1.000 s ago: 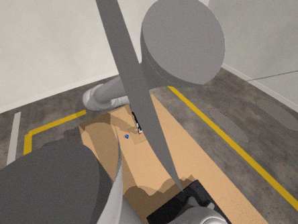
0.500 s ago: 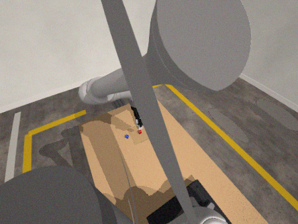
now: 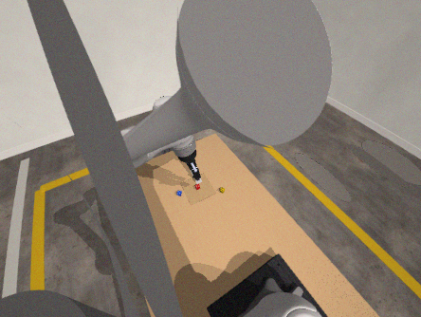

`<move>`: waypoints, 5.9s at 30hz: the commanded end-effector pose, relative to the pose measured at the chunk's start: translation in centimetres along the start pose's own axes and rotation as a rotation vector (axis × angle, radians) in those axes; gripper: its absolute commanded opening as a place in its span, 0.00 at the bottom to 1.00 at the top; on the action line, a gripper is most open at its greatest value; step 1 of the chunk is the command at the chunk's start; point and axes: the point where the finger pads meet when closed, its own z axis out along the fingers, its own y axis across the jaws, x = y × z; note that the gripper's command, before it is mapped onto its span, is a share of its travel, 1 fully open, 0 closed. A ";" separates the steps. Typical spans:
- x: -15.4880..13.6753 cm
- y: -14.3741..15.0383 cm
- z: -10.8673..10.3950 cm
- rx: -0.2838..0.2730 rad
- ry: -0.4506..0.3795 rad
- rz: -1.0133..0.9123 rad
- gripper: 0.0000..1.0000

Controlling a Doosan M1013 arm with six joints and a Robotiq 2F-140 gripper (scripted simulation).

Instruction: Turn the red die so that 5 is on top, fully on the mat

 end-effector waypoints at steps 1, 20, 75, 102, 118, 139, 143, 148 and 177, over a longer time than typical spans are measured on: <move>-0.4 -0.1 -0.1 0.004 0.092 0.006 0.21; -1.5 -0.1 0.1 0.003 0.353 0.007 0.21; -2.6 -0.1 2.5 0.002 0.615 0.007 0.21; -3.3 -0.2 6.6 0.002 0.615 0.007 0.21; -3.5 -0.2 7.4 0.002 0.615 0.007 0.21; -3.5 -0.2 7.4 0.002 0.615 0.007 0.21; -3.5 -0.2 7.4 0.002 0.615 0.007 0.21; -3.5 -0.2 7.4 0.002 0.615 0.007 0.21; -3.5 -0.2 7.4 0.002 0.615 0.007 0.09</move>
